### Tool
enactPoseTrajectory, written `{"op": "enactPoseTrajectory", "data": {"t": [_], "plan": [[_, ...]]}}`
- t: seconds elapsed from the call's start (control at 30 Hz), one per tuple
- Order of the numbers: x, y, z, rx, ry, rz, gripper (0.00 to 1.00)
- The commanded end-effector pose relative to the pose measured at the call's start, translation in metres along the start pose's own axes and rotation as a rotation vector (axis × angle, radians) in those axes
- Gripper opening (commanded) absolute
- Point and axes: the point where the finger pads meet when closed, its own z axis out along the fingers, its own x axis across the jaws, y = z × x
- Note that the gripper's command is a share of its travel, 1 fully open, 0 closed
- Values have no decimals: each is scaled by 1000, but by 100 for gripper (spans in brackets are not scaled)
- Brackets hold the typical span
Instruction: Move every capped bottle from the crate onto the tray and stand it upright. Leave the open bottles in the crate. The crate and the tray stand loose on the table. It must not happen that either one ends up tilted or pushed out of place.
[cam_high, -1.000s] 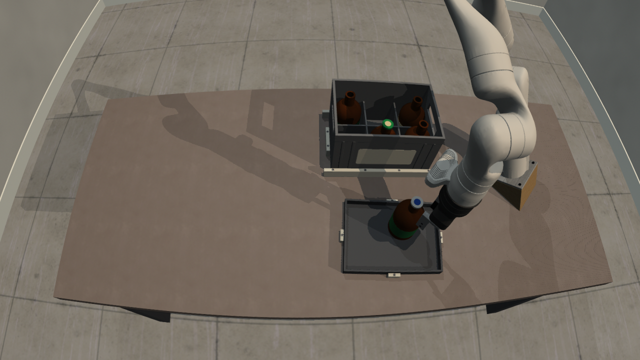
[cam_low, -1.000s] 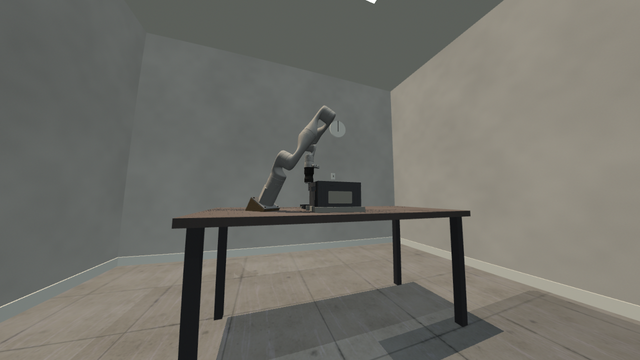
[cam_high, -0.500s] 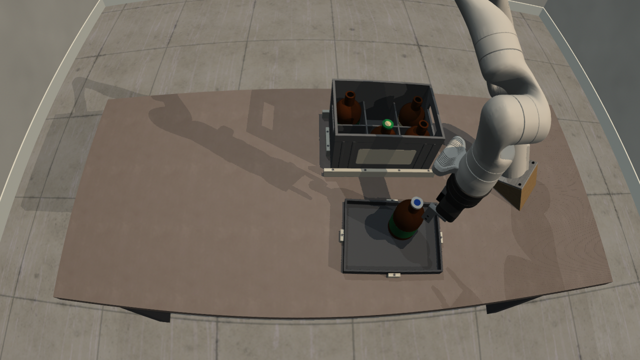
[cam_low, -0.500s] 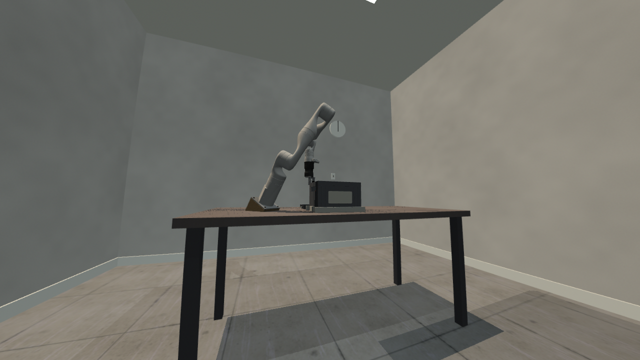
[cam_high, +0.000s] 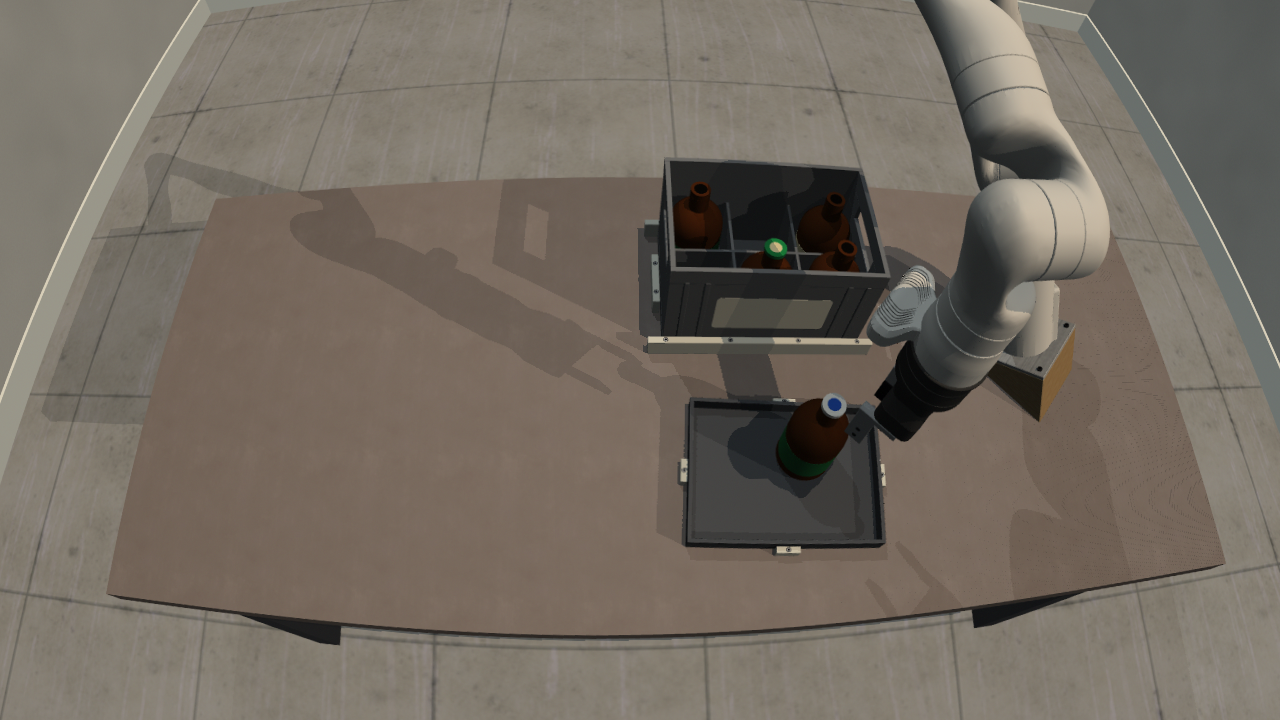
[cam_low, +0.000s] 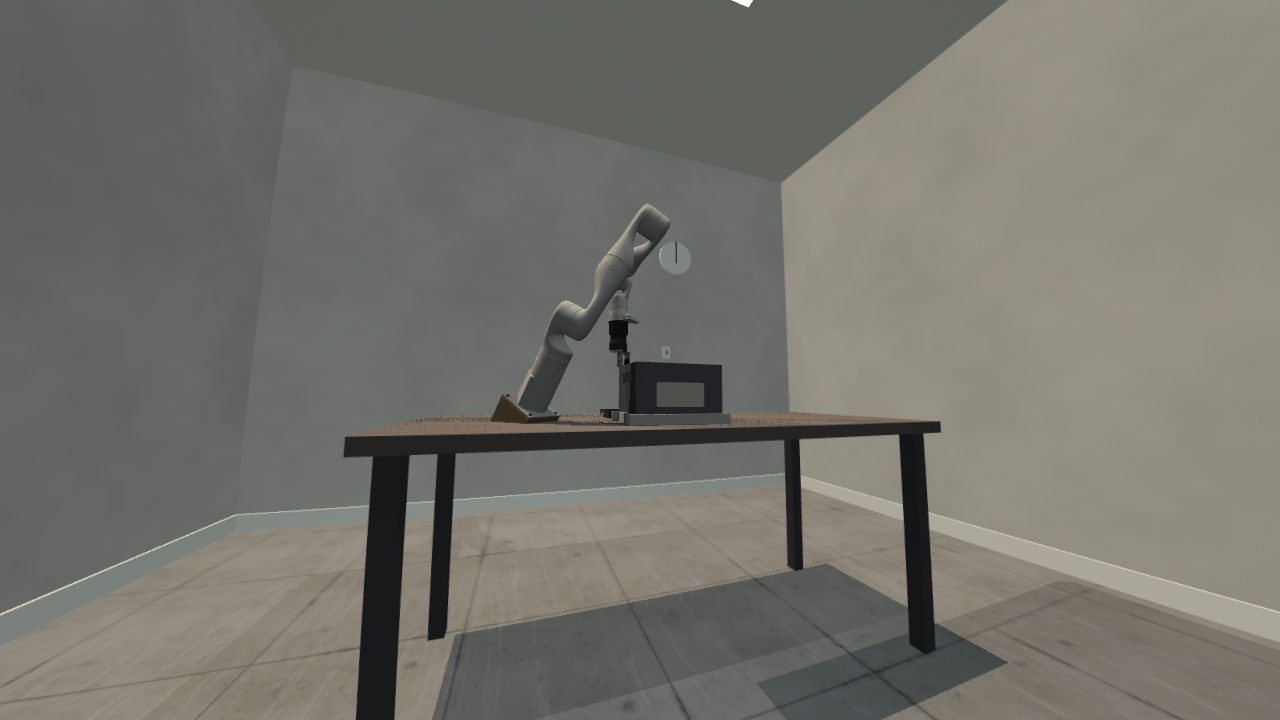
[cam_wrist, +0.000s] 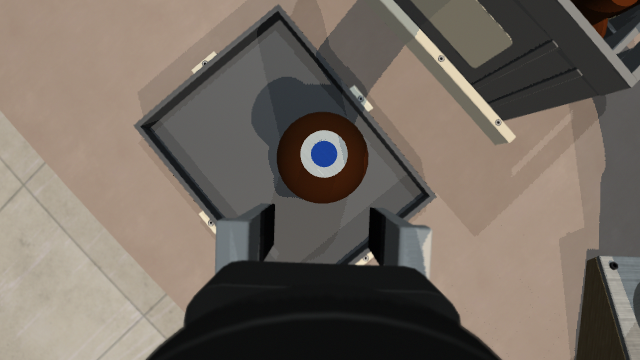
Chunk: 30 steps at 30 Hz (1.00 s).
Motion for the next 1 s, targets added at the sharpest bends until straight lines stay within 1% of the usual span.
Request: {"op": "enactPoseTrajectory", "data": {"t": [0.0,0.5,0.6,0.97], "plan": [[-1,0,-2,-2,-5,1,100],[4,-49,-10,-2,-5,1,100],[5,-47,-9,1,0,-10,100],[17,-81,-13,-1,-4,-2,100]]}}
